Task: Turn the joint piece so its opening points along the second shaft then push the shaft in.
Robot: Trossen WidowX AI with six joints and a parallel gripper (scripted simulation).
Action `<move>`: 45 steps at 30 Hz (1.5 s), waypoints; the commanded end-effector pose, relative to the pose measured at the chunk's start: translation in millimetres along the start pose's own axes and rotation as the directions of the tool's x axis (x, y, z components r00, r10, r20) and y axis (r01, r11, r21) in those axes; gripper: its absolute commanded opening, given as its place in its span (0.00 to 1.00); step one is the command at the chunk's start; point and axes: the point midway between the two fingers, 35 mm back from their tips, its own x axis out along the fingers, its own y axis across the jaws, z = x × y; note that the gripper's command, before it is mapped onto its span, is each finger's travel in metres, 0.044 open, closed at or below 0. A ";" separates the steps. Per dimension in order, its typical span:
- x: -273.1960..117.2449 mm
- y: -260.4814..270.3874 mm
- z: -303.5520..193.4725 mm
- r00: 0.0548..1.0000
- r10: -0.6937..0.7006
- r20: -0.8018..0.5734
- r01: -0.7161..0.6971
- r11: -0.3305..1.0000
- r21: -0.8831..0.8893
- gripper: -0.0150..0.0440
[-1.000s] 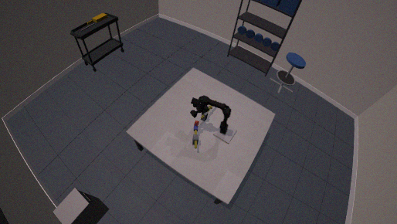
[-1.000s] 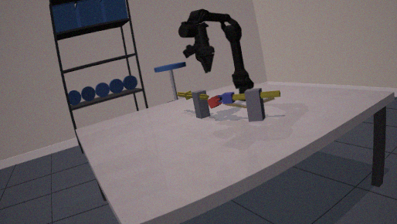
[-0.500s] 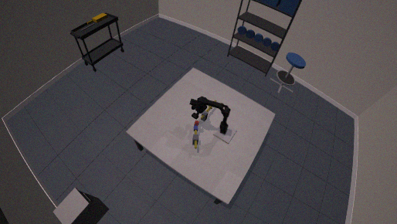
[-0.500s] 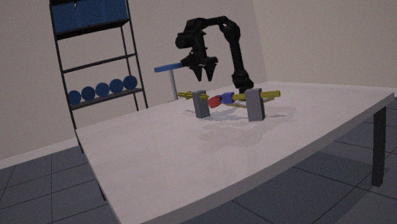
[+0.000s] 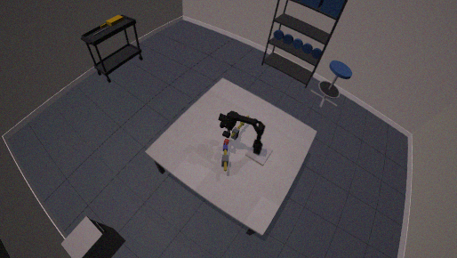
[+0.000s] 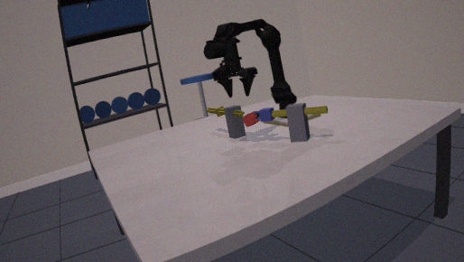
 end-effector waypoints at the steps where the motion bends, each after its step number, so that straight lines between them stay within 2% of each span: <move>1: 4.6 -0.3 -0.9 1.000 0.014 -0.013 -0.015 0.994 -0.108 1.00; 11: 8.0 -1.6 -1.0 0.999 0.043 -0.016 -0.046 0.925 -0.377 1.00; 21: 11.3 -2.8 -1.1 0.997 0.072 -0.018 -0.067 0.783 -0.618 1.00; 33: 15.2 -4.3 -1.3 0.994 0.106 -0.019 -0.073 0.535 -0.842 1.00; 45: 18.9 -5.8 -1.4 0.990 0.141 -0.018 -0.051 0.228 -0.972 1.00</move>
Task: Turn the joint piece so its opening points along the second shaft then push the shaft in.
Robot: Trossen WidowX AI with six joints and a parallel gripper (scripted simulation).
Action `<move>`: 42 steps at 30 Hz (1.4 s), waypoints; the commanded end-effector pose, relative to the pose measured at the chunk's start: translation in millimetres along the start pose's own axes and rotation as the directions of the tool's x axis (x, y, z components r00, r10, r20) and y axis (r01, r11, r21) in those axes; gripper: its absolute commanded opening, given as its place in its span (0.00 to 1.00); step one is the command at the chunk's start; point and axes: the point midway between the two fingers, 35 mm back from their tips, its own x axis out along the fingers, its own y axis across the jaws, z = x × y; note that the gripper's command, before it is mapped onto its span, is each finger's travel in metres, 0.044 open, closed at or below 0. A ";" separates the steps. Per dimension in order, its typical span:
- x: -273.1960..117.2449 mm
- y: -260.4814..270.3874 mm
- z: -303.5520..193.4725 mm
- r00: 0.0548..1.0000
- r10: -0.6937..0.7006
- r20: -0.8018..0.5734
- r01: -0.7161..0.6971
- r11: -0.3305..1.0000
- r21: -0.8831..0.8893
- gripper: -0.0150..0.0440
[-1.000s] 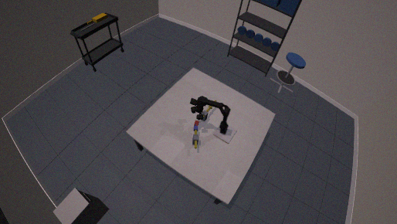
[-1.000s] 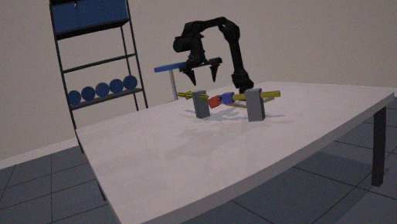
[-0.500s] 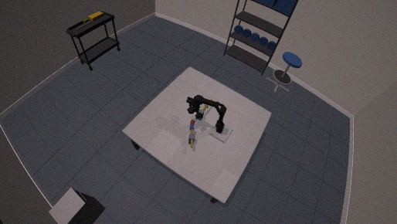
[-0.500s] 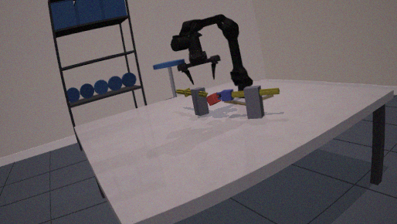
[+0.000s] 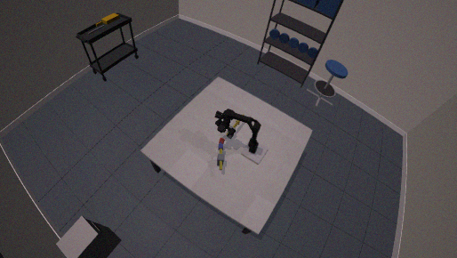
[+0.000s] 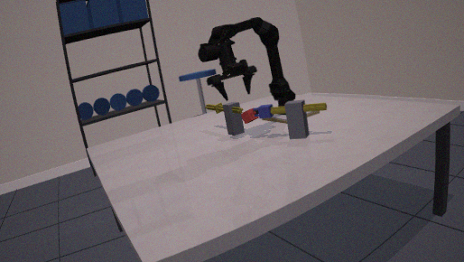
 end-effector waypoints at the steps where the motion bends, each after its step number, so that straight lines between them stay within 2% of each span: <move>1: 4.2 0.8 -1.1 1.000 0.014 0.011 -0.013 0.994 -0.109 1.00; 11: 6.7 0.4 -2.6 0.999 0.021 0.038 -0.006 0.932 -0.361 1.00; 17: 9.5 -0.1 -2.9 0.999 0.021 0.038 -0.006 0.931 -0.365 1.00; 35: 82.9 -4.3 -13.2 0.999 0.022 0.038 -0.007 0.932 -0.362 1.00; 42: 86.6 -2.0 -7.7 0.999 0.023 0.039 -0.007 0.932 -0.363 1.00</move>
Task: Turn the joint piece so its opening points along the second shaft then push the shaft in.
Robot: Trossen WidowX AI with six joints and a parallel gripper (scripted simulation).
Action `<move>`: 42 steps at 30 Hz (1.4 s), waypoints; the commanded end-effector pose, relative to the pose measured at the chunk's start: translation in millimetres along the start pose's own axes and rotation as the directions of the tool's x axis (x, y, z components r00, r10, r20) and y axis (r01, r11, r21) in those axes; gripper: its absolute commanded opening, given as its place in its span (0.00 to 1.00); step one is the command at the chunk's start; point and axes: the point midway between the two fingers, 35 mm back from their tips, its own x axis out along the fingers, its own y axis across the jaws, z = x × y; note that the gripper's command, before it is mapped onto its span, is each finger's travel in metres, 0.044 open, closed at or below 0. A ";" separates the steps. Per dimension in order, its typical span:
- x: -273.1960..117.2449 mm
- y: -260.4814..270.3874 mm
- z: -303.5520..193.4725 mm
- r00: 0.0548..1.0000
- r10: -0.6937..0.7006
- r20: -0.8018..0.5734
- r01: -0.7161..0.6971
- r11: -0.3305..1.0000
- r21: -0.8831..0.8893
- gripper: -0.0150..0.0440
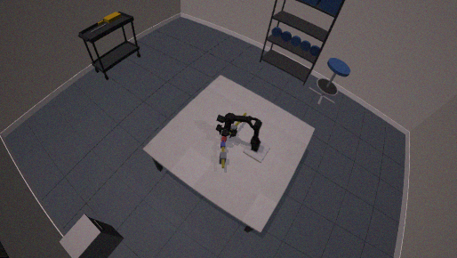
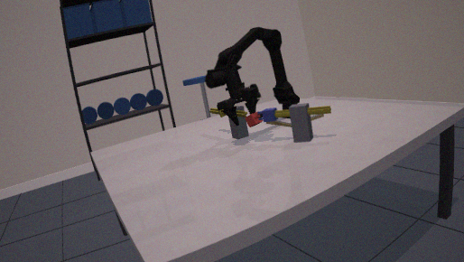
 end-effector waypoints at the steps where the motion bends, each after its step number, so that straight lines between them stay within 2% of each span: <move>1: 6.6 1.6 8.9 1.000 0.011 0.006 -0.011 1.000 0.004 1.00; 7: 10.2 1.9 28.1 1.000 0.011 0.008 -0.011 1.000 0.005 1.00; 30: 40.2 2.3 28.4 1.000 0.011 0.009 -0.011 1.000 0.005 1.00; 40: 40.2 2.3 28.4 1.000 0.011 0.009 -0.011 1.000 0.005 0.56; 42: 40.2 2.3 28.4 1.000 0.011 0.009 -0.011 1.000 0.005 0.56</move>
